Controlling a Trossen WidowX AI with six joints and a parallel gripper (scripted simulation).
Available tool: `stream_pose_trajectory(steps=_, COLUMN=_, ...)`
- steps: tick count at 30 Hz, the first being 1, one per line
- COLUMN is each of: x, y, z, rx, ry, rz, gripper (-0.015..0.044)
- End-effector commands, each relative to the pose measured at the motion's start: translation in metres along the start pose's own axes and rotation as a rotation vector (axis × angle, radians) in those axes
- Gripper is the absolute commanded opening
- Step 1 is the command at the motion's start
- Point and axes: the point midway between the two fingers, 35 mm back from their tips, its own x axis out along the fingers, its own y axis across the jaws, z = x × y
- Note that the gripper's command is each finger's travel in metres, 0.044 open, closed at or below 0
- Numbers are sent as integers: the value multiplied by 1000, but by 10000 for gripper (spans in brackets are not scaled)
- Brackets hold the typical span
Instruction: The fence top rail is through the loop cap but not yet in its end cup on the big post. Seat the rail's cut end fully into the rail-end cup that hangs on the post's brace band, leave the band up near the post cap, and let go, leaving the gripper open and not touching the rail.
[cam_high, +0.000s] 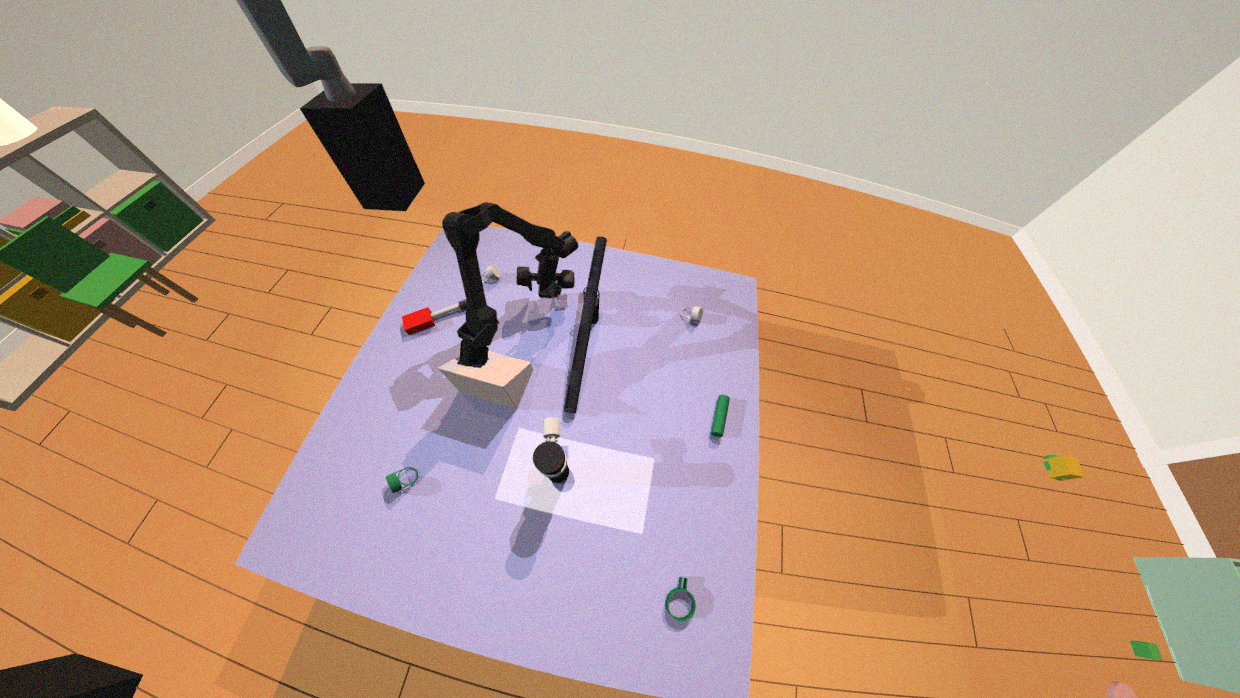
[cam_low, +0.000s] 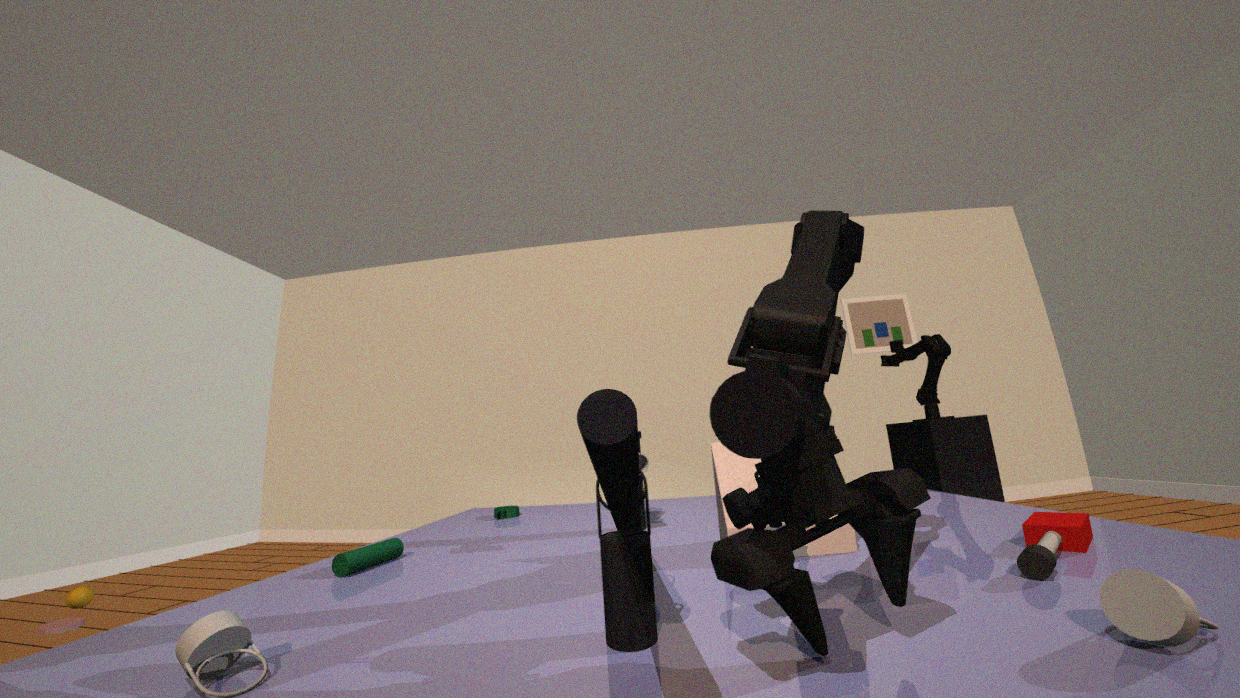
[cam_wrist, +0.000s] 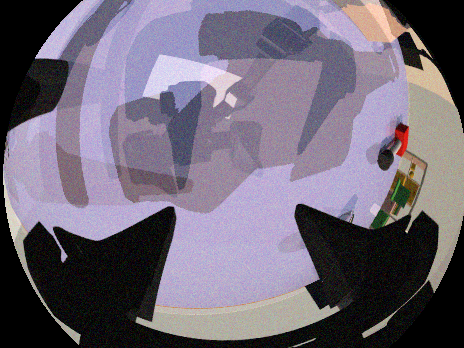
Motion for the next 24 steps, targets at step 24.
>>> stream_pose_trajectory(steps=24, x=-12, y=23, z=-33, rx=-652, ry=50, rz=163, gripper=440)
